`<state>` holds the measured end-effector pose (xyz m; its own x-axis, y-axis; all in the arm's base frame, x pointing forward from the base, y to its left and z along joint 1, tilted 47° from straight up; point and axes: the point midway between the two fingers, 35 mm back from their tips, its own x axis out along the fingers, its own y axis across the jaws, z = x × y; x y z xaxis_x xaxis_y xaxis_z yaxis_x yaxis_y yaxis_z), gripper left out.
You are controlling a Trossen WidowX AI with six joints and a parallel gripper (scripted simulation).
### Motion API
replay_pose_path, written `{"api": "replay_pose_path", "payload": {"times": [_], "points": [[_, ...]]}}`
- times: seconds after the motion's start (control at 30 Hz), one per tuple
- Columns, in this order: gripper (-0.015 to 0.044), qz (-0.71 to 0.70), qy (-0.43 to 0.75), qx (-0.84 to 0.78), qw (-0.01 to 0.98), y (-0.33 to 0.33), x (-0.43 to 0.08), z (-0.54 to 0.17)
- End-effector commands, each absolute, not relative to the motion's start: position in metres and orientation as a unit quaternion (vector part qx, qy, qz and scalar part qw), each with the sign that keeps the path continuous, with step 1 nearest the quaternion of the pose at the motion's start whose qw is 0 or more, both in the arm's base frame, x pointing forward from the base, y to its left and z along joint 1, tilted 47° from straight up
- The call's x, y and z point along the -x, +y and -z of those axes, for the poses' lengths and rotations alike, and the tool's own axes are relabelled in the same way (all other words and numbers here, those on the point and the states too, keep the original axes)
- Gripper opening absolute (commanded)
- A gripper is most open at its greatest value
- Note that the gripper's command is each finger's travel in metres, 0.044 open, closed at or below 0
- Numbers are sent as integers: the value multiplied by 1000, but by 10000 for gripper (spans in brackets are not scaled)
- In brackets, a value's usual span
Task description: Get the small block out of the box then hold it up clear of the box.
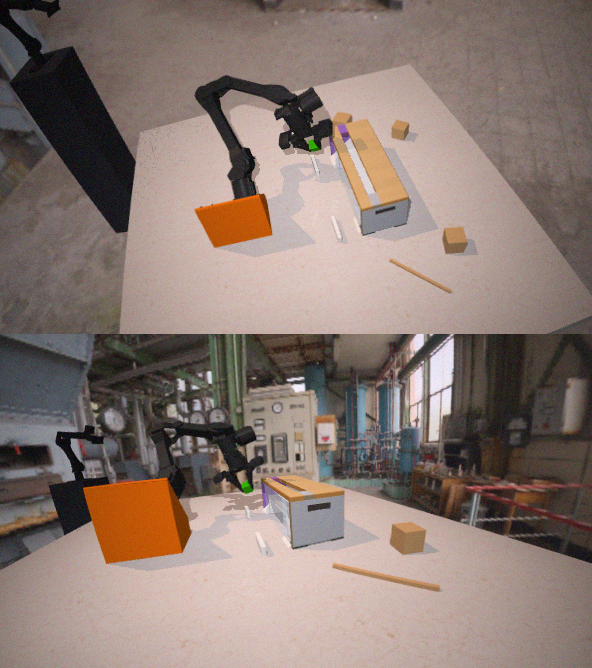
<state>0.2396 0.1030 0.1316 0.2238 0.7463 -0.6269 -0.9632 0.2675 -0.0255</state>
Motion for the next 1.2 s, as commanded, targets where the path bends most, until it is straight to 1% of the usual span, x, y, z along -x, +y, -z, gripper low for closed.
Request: {"api": "replay_pose_path", "payload": {"times": [0.0, 0.3, 0.6, 0.87, 1.17], "points": [[0, -542, 311, 129, 770, 99, -238, -134], [0, -479, 407, -27, 777, 93, -235, -136], [0, -399, 489, -180, 755, 86, -231, -140], [0, -316, 547, -313, 709, 81, -228, -143], [0, -212, 595, -451, 631, 75, -224, -147]]}}
